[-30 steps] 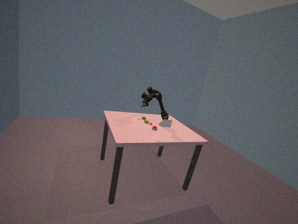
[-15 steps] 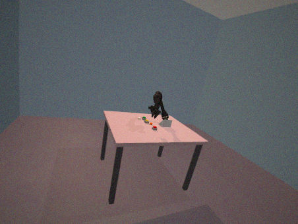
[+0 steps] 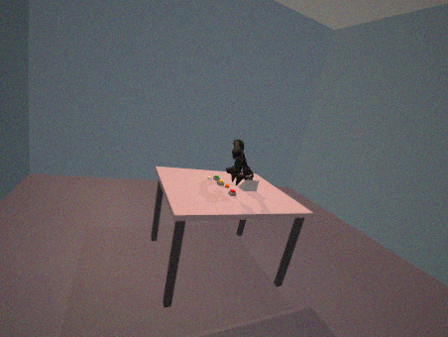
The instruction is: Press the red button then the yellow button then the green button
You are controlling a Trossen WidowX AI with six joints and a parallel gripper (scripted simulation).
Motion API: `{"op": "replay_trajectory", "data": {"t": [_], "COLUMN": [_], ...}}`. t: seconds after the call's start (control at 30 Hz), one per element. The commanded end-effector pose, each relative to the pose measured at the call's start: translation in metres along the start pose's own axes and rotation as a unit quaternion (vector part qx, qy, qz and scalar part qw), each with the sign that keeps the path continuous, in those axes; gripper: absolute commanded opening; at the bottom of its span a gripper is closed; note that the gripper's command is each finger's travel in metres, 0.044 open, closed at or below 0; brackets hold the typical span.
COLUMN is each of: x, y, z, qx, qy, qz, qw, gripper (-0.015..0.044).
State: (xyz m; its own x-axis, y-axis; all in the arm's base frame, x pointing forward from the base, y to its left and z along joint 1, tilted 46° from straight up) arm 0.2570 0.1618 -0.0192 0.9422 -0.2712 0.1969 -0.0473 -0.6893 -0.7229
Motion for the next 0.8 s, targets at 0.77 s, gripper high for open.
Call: {"op": "replay_trajectory", "data": {"t": [0.77], "x": [-0.0023], "y": [0.0393], "z": [-0.0043], "qx": [-0.011], "qy": [-0.005], "qz": [0.003], "qw": [1.0], "gripper": [0.002]}}
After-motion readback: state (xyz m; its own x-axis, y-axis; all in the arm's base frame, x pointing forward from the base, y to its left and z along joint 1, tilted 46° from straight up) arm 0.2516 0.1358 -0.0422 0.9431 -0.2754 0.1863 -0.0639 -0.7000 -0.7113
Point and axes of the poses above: the point midway between the two fingers, 35 mm back from their tips, its own y axis out along the fingers, its own z axis across the jaws, x = y × z, the point moved 3 cm from there along -y, back along the fingers, and after that the axes turned 14 degrees about y, right-handed, at the moved point
